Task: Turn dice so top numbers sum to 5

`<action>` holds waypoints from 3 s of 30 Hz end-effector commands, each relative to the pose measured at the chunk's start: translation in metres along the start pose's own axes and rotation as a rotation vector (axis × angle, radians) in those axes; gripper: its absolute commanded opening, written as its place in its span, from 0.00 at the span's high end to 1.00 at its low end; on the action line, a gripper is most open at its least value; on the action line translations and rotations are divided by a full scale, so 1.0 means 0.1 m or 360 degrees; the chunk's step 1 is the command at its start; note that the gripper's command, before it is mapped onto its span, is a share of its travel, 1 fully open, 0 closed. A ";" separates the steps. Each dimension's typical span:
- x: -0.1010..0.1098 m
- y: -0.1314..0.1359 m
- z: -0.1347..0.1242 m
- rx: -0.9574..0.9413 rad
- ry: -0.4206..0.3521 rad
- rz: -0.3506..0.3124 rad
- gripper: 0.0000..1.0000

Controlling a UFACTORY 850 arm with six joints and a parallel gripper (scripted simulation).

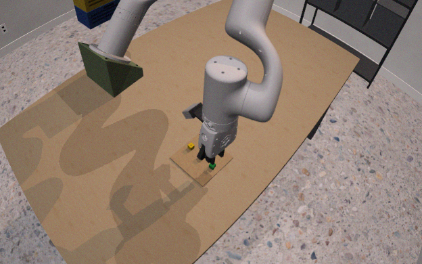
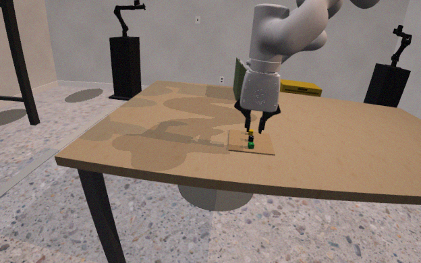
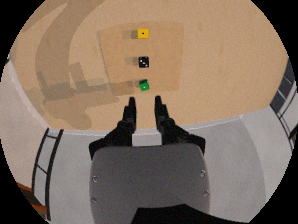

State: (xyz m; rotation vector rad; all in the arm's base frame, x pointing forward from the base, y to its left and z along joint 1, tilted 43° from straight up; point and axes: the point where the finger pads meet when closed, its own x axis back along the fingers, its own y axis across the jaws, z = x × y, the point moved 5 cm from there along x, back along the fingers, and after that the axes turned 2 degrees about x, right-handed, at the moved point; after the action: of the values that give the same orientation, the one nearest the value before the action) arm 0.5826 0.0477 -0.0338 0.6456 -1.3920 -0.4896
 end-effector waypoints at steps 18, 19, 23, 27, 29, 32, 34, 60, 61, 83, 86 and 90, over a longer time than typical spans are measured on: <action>0.35 0.00 0.00 0.0001 -0.0001 0.0000 0.00; 0.35 0.00 0.00 0.0001 -0.0001 0.0000 0.00; 0.35 0.00 0.00 0.0001 -0.0001 0.0000 0.00; 0.35 0.00 0.00 0.0001 -0.0001 0.0000 0.00; 0.35 0.00 0.00 0.0001 -0.0001 0.0000 0.00; 0.35 0.00 0.00 0.0001 -0.0001 0.0000 0.00; 0.35 0.00 0.00 0.0001 -0.0001 0.0000 0.00; 1.14 0.00 0.00 0.0001 -0.0001 0.0000 0.00; 1.16 0.00 0.00 0.0001 -0.0001 0.0000 0.00; 1.17 0.00 0.00 0.0001 -0.0001 0.0000 0.00; 1.17 0.00 0.00 0.0001 -0.0001 0.0000 0.00; 1.17 0.00 0.00 0.0001 -0.0001 0.0000 0.00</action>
State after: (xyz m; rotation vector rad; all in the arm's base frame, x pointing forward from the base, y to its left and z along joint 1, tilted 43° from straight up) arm 0.5971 -0.0292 0.0521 0.6462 -1.3908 -0.4898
